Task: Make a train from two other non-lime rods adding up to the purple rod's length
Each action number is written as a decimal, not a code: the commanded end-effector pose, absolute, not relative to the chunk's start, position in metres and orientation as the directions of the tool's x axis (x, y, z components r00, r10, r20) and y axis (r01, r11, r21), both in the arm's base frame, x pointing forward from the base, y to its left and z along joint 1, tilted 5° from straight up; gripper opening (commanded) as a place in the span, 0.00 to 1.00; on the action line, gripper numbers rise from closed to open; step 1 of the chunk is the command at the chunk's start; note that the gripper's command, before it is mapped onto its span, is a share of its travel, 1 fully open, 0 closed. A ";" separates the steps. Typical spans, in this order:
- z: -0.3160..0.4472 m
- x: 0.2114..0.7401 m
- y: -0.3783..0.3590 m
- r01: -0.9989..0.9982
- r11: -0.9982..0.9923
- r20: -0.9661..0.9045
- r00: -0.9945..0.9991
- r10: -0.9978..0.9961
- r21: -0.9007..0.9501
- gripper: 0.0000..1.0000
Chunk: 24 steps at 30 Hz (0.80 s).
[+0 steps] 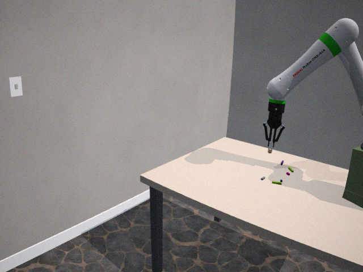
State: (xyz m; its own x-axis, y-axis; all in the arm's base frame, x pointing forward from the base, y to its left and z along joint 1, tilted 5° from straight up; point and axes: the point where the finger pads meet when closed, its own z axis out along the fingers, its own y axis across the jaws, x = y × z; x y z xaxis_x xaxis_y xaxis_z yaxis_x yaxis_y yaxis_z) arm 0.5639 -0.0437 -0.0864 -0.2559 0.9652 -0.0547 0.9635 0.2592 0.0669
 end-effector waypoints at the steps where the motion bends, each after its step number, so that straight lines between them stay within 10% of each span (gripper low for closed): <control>1: -0.087 0.554 -0.044 0.943 0.328 -0.060 -0.324 0.944 0.063 0.03; 24: -0.094 0.456 -0.054 0.563 0.826 -0.086 -0.823 0.562 0.015 0.03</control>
State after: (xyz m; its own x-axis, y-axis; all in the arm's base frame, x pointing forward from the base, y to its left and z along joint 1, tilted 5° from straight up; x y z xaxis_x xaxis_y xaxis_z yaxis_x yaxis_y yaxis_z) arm 0.4558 -0.0536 -0.0947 -0.8202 0.5654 -0.0876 0.5668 0.8238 0.0097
